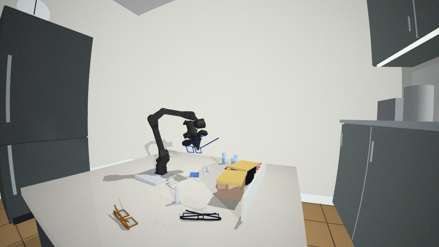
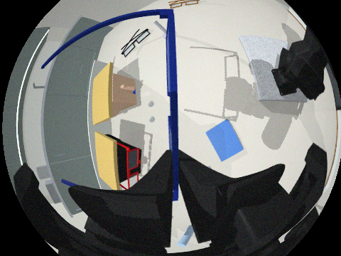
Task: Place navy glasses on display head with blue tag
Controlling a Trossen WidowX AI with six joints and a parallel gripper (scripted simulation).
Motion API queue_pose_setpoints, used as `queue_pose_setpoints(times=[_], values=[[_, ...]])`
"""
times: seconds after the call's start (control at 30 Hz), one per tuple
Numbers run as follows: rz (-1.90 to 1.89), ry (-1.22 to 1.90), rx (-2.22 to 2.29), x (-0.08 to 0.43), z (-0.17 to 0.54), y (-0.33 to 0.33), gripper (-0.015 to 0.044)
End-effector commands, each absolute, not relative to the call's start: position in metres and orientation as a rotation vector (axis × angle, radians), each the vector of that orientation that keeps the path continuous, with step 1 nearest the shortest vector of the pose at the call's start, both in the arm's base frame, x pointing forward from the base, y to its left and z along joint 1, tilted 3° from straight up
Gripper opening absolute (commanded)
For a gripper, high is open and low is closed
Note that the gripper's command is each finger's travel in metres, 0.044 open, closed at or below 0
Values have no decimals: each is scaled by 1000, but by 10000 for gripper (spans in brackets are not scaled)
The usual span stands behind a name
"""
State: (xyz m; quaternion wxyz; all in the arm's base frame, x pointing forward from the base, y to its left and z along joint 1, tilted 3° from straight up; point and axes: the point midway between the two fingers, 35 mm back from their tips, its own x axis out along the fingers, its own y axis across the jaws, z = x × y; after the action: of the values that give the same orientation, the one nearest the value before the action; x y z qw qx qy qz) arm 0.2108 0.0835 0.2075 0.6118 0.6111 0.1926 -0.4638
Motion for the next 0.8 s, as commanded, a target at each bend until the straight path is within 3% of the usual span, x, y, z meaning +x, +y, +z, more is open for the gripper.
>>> queue_pose_setpoints(times=[0.0,0.77], values=[[-1116,489,1365,215,201,75,0],[-1279,770,1236,231,176,22,0]])
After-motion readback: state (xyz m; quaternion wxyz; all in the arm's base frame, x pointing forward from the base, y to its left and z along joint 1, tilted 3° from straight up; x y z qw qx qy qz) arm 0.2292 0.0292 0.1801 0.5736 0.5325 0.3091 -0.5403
